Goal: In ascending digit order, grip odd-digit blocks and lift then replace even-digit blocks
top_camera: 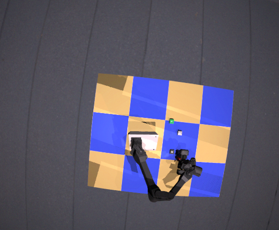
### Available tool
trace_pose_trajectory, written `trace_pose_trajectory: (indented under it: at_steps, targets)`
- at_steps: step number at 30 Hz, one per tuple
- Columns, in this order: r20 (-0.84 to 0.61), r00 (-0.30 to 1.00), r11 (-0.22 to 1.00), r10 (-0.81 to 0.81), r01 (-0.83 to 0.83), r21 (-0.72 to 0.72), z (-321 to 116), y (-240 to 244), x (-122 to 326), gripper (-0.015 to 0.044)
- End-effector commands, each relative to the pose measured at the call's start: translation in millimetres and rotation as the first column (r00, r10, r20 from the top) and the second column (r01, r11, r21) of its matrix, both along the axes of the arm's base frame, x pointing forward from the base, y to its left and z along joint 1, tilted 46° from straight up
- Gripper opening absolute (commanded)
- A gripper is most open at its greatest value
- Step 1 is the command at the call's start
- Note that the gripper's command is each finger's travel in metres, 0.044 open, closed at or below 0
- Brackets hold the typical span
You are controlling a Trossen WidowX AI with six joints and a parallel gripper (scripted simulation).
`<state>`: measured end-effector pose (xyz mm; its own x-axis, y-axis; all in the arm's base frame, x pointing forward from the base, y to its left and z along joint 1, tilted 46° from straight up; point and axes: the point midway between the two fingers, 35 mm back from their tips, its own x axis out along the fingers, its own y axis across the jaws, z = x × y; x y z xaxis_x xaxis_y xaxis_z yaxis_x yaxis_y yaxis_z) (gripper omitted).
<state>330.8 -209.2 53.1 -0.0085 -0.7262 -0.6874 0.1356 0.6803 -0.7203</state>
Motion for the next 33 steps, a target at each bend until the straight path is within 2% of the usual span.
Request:
trace_pose_trajectory:
  at_steps: [1, 33]
  targets:
    - [-0.001, 1.0, 1.0, 0.003, -0.003, 0.003, -1, 0, 0, 0.012]
    - [0.0, 1.0, 1.0, 0.003, -0.003, 0.003, 10, 11, 0, 0.012]
